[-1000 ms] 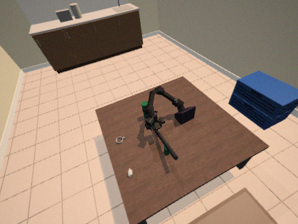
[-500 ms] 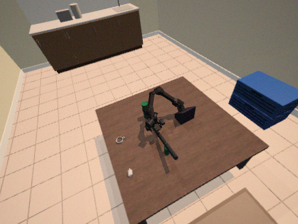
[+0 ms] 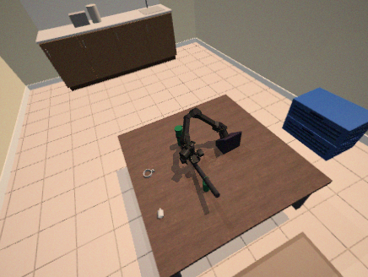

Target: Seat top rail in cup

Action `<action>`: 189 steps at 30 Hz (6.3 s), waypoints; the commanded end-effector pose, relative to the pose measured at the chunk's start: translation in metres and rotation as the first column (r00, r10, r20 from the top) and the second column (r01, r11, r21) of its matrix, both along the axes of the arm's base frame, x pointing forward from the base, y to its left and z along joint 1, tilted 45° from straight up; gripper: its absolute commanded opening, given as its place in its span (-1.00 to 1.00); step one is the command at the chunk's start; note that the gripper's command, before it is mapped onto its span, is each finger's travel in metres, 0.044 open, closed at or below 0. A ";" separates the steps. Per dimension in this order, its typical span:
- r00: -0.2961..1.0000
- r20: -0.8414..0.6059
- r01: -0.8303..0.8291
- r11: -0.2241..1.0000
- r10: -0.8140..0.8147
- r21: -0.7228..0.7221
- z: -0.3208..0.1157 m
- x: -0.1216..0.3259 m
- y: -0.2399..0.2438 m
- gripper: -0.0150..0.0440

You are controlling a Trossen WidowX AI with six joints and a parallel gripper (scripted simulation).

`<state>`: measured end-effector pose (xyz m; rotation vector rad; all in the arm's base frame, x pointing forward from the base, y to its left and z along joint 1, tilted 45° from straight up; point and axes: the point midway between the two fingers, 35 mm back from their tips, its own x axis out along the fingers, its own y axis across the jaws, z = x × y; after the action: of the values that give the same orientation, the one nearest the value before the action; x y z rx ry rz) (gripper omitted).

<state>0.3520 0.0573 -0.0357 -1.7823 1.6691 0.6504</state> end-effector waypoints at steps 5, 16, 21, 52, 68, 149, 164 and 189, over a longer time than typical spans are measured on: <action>1.000 -0.005 -0.002 1.000 0.002 -0.006 -0.010 -0.001 -0.011 1.00; 1.000 -0.005 -0.002 1.000 0.002 -0.007 -0.015 0.000 -0.017 0.56; 1.000 -0.005 -0.002 1.000 0.002 -0.007 -0.015 0.000 -0.017 0.11; 0.999 0.000 0.034 0.976 -0.035 -0.214 0.033 -0.008 0.011 -0.49; 0.999 0.001 0.039 0.969 -0.040 -0.245 0.038 -0.010 0.013 -0.49; 0.999 -0.011 0.044 0.968 -0.048 -0.245 0.055 -0.010 0.001 -0.49; 0.999 -0.010 0.045 0.966 -0.049 -0.253 0.057 -0.010 0.002 -0.49; 0.999 -0.010 0.046 0.963 -0.050 -0.266 0.060 -0.010 0.005 -0.49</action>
<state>0.3417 0.0593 0.0211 -1.9048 1.8840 0.4451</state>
